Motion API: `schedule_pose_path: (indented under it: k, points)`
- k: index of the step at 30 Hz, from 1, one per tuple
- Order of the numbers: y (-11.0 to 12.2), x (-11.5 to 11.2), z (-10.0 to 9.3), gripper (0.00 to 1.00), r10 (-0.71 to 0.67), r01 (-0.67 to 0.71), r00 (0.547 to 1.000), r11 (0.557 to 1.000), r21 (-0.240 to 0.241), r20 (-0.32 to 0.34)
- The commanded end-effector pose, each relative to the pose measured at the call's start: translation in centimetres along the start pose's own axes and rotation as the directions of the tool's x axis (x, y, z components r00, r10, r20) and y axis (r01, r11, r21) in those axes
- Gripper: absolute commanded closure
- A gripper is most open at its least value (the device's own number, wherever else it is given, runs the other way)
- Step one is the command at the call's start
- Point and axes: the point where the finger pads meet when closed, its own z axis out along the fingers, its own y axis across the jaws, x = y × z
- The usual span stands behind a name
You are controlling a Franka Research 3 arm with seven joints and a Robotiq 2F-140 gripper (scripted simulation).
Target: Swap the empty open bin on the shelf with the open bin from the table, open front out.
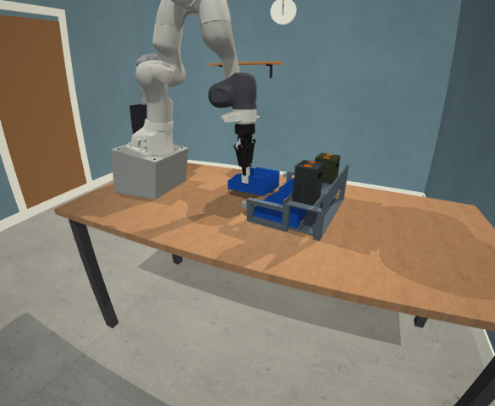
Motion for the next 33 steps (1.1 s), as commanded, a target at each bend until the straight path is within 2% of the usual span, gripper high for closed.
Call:
schedule_pose_path:
  k: [1,12,24,33]
  points:
    - [0.0,0.6,-0.7,1.00,-0.003,0.003,1.000,1.000,0.003,-0.017]
    - [0.0,0.5,-3.0,1.00,-0.003,0.003,1.000,1.000,0.003,-0.017]
    - [0.0,0.5,-4.4,1.00,-0.003,0.003,1.000,1.000,0.003,-0.017]
    - [0.0,0.5,-4.6,1.00,-0.003,0.003,1.000,1.000,0.003,-0.017]
